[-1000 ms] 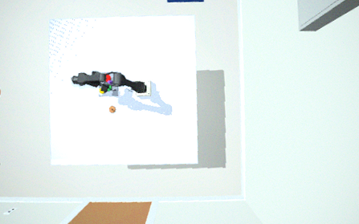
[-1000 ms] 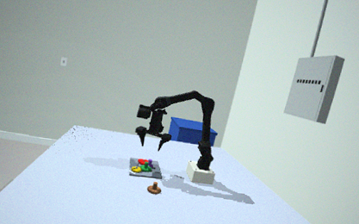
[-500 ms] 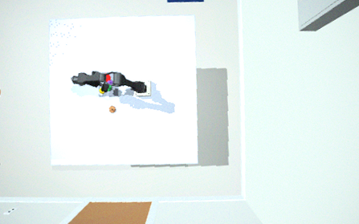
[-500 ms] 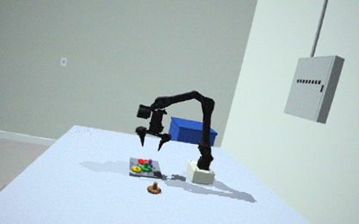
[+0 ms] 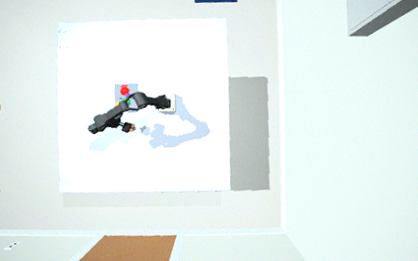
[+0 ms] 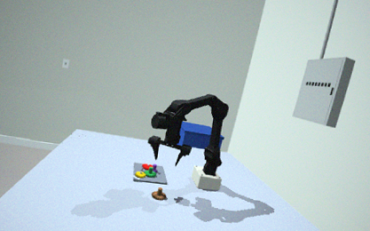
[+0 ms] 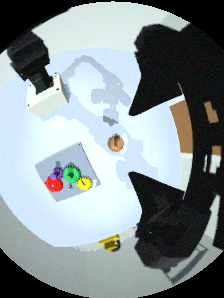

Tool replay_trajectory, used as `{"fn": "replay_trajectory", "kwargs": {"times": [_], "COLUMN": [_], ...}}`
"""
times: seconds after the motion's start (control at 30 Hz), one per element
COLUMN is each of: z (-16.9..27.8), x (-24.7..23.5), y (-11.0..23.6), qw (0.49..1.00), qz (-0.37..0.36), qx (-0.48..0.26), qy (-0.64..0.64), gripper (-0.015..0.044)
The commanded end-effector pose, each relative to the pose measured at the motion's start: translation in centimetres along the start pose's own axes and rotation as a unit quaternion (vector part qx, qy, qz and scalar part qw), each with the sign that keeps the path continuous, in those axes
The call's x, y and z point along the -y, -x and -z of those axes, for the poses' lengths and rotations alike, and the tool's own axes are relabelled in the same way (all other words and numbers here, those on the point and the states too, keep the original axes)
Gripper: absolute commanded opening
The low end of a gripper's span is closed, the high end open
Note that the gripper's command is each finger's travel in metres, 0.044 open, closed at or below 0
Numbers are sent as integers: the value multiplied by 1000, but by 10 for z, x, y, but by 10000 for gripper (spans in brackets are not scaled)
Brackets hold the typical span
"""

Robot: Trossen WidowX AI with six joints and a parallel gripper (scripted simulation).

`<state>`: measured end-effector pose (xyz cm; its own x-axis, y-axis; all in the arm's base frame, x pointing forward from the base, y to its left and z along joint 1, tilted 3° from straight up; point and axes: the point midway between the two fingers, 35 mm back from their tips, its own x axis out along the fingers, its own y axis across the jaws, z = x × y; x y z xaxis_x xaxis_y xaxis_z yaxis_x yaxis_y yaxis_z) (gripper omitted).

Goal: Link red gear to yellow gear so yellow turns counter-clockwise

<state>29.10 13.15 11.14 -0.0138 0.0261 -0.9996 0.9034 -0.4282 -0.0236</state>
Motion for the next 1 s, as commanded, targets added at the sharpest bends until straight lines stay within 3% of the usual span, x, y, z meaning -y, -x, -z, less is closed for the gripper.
{"fn": "replay_trajectory", "kwargs": {"times": [0.0, 0.2, 0.97], "z": [25, 58, 59], "x": [35, 110, 113], "y": [7, 21, 21], "qw": [1000, 1000, 1000], "qz": [3, 10, 11], "qx": [-3, 1, 1], "qy": [1, -27, -28], "gripper": [440, 440, 440]}}
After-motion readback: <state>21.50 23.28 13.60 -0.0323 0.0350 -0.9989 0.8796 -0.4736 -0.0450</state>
